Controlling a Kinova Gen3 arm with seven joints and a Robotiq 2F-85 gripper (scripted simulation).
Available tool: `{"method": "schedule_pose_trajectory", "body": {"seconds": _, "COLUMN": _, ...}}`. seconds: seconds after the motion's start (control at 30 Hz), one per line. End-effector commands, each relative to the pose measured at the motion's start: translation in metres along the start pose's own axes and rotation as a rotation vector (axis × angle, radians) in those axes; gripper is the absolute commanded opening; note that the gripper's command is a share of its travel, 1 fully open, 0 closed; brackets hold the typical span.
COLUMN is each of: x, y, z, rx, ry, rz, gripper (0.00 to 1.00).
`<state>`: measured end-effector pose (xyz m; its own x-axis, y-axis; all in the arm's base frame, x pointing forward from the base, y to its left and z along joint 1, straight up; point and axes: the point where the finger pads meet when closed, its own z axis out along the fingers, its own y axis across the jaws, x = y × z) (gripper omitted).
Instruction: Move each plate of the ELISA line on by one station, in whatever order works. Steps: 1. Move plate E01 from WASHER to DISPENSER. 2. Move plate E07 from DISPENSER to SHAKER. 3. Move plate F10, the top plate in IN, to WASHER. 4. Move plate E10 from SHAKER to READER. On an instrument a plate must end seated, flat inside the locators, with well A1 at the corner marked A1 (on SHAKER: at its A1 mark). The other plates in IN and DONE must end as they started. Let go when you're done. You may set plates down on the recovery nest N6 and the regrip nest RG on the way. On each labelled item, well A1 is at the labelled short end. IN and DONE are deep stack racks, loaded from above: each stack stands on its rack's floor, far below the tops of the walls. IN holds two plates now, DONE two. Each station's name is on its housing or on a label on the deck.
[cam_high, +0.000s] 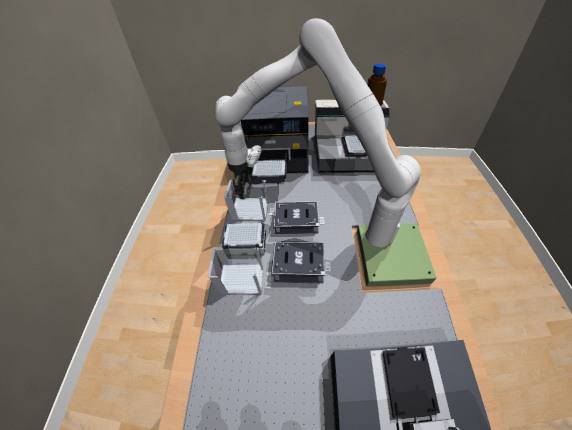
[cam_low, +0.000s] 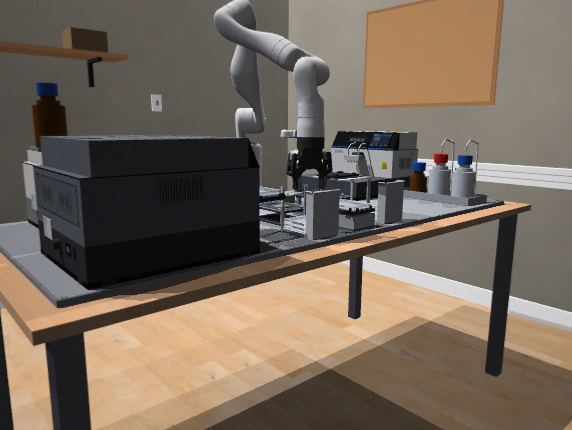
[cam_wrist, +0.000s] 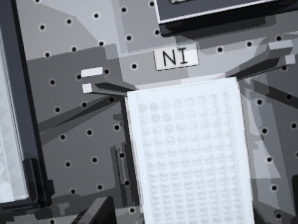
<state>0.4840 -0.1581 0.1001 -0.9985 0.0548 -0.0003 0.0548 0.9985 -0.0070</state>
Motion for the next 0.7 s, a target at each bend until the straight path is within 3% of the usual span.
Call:
{"method": "schedule_pose_trajectory", "body": {"seconds": 0.0, "x": 0.000, "y": 0.000, "z": 0.002, "rx": 0.001, "ry": -0.002, "rz": 0.000, "gripper": 1.00}}
{"method": "schedule_pose_trajectory", "body": {"seconds": 0.67, "x": -0.001, "y": 0.000, "z": 0.026, "rx": 0.001, "ry": -0.002, "rz": 0.000, "gripper": 1.00}}
